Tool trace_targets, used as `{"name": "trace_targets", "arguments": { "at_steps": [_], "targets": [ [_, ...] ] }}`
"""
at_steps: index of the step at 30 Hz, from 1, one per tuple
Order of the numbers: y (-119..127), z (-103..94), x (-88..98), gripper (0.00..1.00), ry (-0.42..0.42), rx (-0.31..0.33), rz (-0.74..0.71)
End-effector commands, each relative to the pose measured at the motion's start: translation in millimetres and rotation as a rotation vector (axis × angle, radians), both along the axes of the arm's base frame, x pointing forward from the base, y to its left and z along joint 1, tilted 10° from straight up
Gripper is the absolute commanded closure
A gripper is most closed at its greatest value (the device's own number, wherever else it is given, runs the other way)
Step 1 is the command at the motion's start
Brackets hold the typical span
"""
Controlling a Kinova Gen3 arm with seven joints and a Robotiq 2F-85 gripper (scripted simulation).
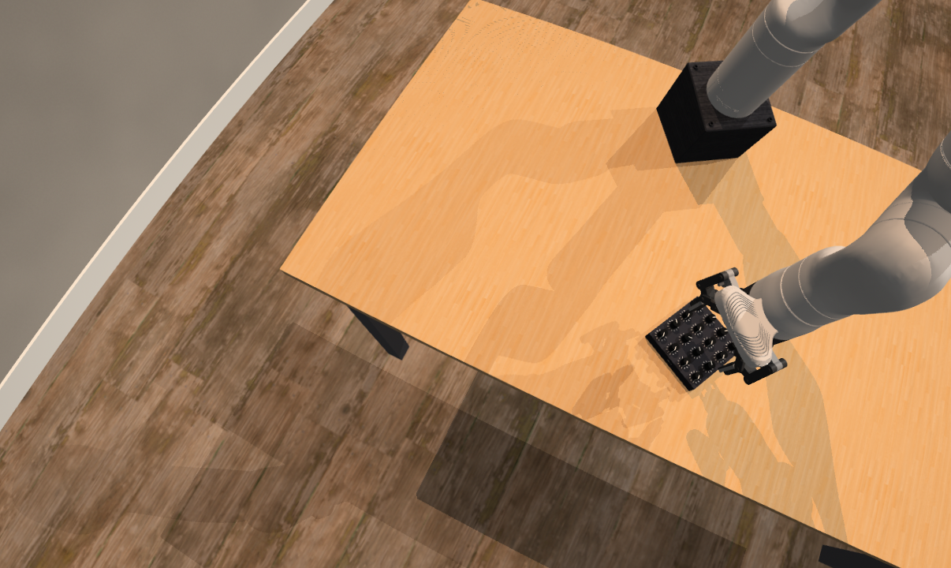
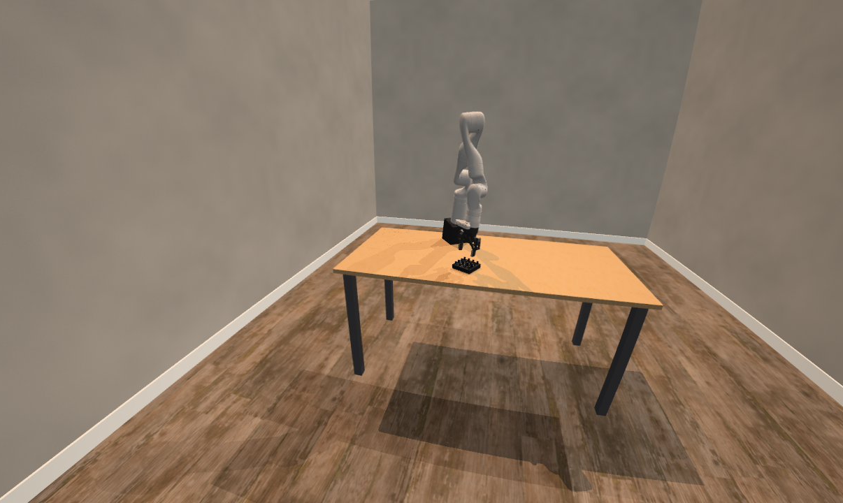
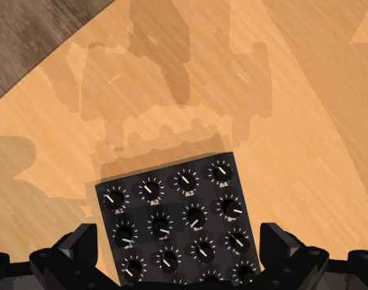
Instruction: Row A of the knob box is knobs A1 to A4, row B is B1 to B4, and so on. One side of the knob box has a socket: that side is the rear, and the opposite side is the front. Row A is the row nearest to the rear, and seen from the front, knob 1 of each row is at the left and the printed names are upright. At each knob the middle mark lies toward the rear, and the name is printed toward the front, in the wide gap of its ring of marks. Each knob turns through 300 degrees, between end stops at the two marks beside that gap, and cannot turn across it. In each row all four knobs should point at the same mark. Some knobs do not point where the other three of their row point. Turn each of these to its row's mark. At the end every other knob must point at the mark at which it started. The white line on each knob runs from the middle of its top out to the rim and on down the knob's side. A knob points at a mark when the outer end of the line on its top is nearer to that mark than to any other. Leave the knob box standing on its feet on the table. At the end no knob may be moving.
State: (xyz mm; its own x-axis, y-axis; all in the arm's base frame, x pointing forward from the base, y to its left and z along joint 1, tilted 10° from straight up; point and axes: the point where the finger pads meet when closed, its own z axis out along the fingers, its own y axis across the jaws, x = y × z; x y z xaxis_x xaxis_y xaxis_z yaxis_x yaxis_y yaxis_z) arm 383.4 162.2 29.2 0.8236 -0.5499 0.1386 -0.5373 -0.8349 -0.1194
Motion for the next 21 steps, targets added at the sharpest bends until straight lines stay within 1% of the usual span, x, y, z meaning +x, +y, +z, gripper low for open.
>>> {"name": "trace_targets", "arguments": {
  "at_steps": [1,2,6,7,13,14,21],
  "targets": [
    [-1.5,0.0,0.1,0.00,0.001,0.000,-0.003],
    [0.2,-1.4,-3.4,0.00,0.005,0.005,0.025],
    [0.2,-1.4,-3.4,0.00,0.005,0.005,0.025],
    [1.9,-2.6,-6.7,0.00,0.009,0.010,0.052],
    [1.9,-2.6,-6.7,0.00,0.009,0.010,0.052],
    [3.5,-3.8,-9.9,0.00,0.013,0.015,0.076],
    [5.0,-4.8,-12.9,0.00,0.016,0.020,0.099]
  ]
}}
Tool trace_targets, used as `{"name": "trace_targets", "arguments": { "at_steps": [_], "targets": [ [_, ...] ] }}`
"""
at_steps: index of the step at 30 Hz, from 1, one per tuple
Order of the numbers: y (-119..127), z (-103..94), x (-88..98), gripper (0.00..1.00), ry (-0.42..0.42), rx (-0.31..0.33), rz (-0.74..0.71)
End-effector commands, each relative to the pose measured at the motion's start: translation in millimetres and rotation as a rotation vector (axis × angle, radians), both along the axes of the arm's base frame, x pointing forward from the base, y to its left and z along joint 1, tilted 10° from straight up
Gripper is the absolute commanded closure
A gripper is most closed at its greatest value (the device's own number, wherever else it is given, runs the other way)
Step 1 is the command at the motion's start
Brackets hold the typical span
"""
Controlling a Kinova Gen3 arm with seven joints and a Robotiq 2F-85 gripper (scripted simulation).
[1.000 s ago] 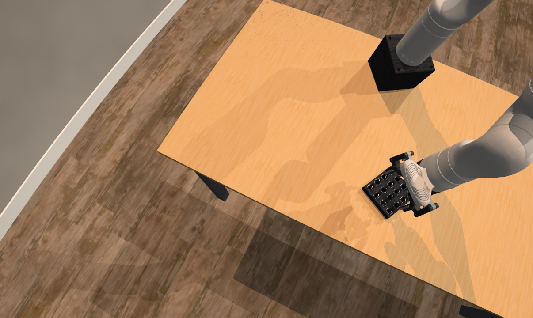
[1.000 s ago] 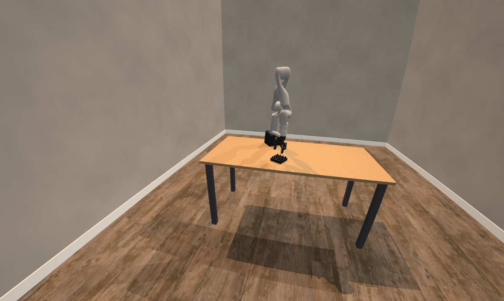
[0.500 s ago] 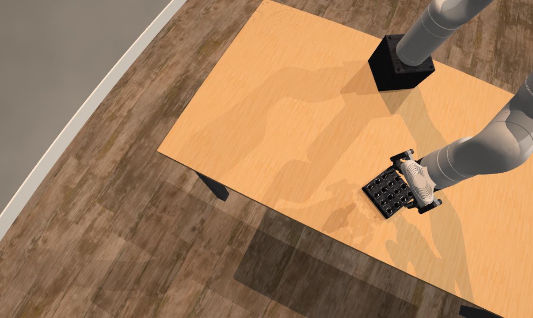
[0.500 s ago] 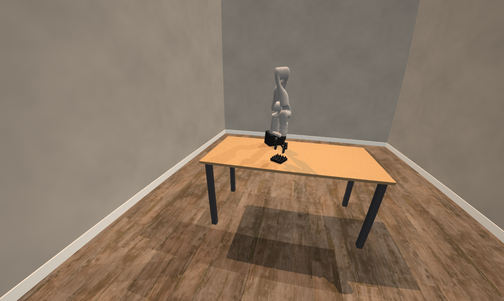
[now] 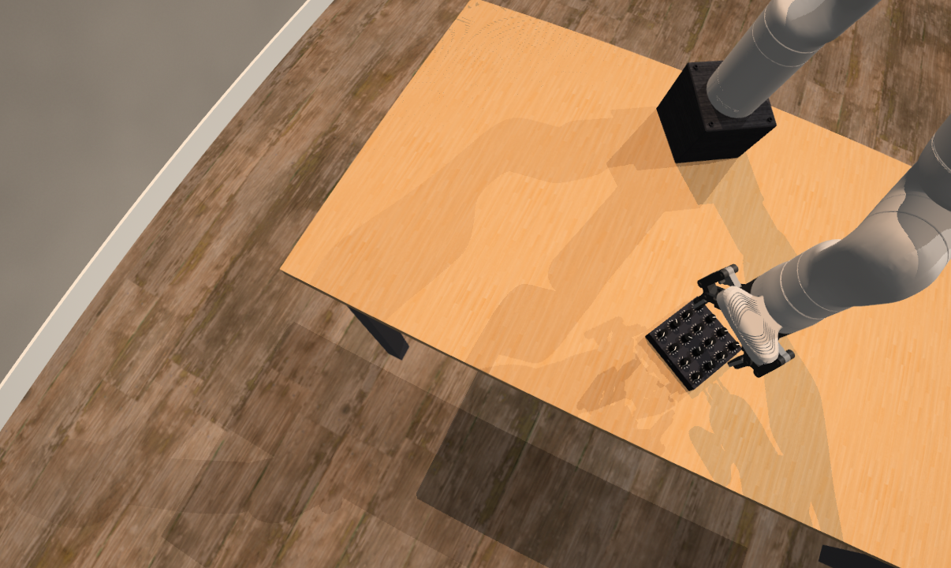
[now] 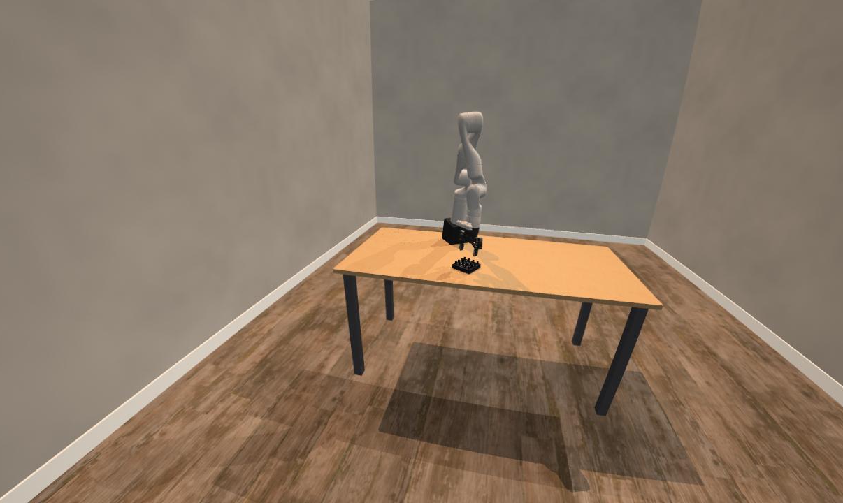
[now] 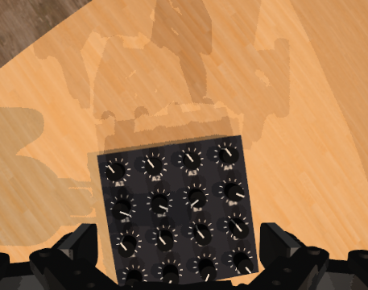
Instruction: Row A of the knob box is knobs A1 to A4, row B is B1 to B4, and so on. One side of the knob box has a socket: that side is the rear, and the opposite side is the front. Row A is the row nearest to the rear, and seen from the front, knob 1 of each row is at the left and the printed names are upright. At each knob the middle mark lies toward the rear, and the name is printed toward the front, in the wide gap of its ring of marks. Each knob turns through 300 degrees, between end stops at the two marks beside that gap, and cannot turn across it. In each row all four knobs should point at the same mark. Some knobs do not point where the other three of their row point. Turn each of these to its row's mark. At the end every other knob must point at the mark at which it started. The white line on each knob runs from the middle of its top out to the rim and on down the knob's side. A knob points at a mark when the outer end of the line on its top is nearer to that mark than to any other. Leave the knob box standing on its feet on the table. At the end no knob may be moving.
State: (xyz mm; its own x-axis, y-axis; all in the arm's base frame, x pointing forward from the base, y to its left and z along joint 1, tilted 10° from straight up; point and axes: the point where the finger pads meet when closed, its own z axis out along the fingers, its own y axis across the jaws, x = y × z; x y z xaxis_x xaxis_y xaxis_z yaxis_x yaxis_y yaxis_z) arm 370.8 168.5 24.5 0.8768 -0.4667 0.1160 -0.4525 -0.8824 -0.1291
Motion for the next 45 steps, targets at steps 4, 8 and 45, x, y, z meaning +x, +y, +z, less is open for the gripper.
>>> {"name": "trace_targets", "arguments": {
  "at_steps": [4,8,45],
  "targets": [
    [0.1,-1.0,-3.1,0.00,0.004,0.005,0.020],
    [0.1,-1.0,-3.1,0.00,0.004,0.005,0.020],
    [8.0,-5.2,-19.2,0.00,0.019,0.033,0.136]
  ]
}}
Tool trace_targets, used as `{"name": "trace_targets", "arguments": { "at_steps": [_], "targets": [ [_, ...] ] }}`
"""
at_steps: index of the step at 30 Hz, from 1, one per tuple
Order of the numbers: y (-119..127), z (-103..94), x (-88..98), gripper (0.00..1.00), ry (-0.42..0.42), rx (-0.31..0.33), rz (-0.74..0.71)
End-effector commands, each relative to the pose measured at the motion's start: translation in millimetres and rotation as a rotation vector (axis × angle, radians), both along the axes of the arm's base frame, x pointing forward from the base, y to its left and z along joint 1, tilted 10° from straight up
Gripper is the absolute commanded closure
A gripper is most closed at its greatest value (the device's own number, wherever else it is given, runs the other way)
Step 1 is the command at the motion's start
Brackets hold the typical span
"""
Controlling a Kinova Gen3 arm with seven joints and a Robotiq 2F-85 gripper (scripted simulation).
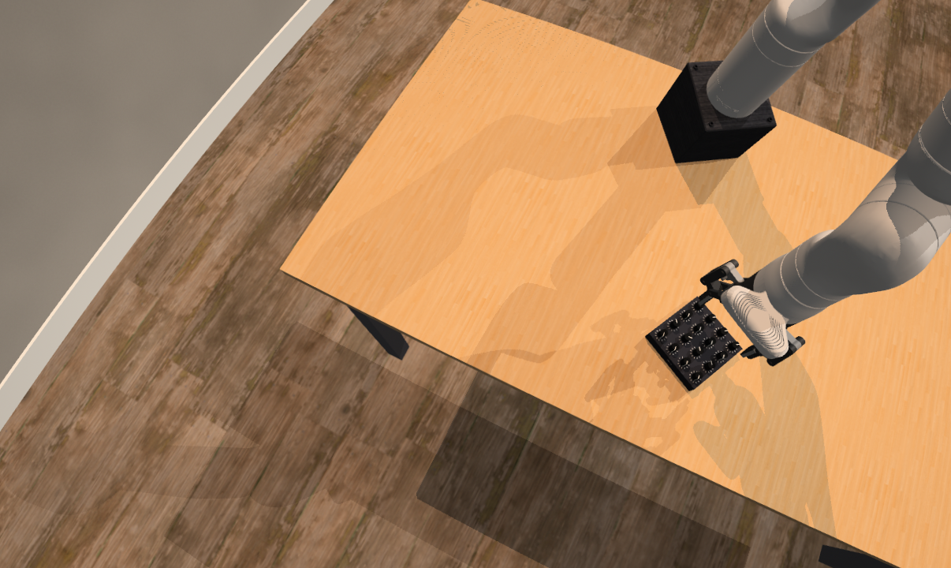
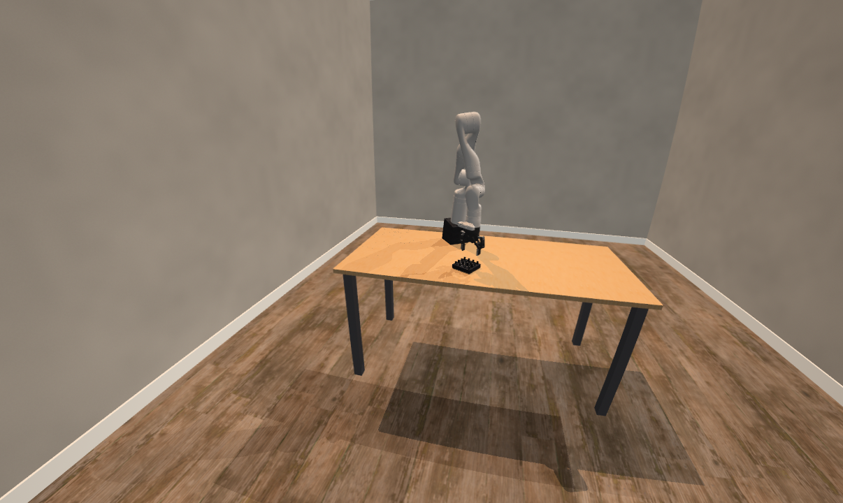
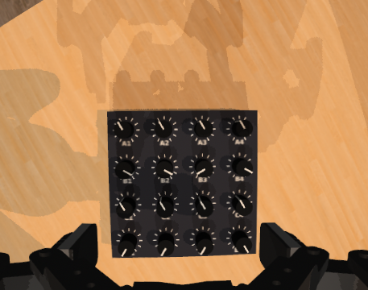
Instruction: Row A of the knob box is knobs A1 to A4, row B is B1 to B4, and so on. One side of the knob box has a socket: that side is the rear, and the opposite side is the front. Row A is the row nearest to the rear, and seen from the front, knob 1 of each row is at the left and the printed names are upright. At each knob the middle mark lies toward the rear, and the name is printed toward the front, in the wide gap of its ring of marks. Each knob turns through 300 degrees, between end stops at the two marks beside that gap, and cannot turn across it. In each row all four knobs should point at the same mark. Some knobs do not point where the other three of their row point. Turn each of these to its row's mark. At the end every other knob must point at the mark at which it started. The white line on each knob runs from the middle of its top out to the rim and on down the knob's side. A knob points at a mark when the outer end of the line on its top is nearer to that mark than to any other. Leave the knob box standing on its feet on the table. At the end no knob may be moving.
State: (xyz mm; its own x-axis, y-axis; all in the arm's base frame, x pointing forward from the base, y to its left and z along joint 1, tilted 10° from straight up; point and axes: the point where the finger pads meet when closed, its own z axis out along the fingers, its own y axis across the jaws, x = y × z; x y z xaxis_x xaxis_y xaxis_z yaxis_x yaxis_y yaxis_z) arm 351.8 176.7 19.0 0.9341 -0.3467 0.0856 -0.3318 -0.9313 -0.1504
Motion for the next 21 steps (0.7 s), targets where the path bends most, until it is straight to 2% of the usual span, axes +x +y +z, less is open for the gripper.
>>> {"name": "trace_targets", "arguments": {
  "at_steps": [1,21],
  "targets": [
    [-0.2,0.3,-0.1,0.00,0.000,0.001,0.000],
    [1.1,-0.3,-2.9,0.00,0.002,0.006,0.020]
  ]
}}
